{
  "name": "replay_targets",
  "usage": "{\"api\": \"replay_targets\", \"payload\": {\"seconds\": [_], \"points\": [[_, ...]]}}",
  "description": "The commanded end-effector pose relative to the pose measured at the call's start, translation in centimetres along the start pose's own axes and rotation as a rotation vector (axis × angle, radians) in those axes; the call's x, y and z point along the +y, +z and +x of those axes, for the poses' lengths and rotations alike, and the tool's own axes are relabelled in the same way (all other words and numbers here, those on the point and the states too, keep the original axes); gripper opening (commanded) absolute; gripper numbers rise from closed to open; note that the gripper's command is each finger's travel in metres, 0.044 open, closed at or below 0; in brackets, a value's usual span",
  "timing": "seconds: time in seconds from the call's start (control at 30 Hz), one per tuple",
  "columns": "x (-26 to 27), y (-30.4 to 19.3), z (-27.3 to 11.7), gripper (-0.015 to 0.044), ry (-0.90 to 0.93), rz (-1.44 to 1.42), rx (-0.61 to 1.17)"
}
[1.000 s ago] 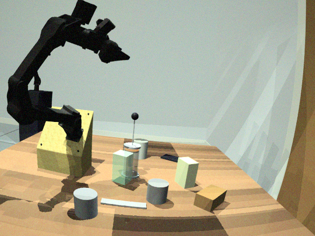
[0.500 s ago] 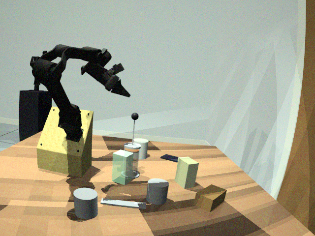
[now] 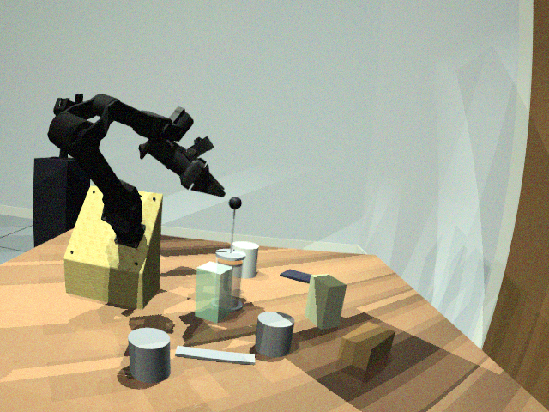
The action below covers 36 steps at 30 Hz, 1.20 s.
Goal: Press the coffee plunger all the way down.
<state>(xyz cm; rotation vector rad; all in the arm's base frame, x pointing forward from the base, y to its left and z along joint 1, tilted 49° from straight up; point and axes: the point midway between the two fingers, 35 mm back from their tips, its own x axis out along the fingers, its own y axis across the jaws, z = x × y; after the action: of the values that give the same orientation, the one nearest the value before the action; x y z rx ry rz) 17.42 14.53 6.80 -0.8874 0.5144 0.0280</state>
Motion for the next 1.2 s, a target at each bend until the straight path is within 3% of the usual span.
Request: {"api": "replay_targets", "payload": {"seconds": [0.0, 0.83, 1.17], "points": [[0.0, -0.1, 0.4, 0.044, 0.001, 0.002, -0.002], [-0.1, 0.0, 4.1, 0.044, -0.002, 0.002, -0.007], [-0.1, 0.0, 4.1, 0.0177, -0.002, 0.002, -0.007]]}}
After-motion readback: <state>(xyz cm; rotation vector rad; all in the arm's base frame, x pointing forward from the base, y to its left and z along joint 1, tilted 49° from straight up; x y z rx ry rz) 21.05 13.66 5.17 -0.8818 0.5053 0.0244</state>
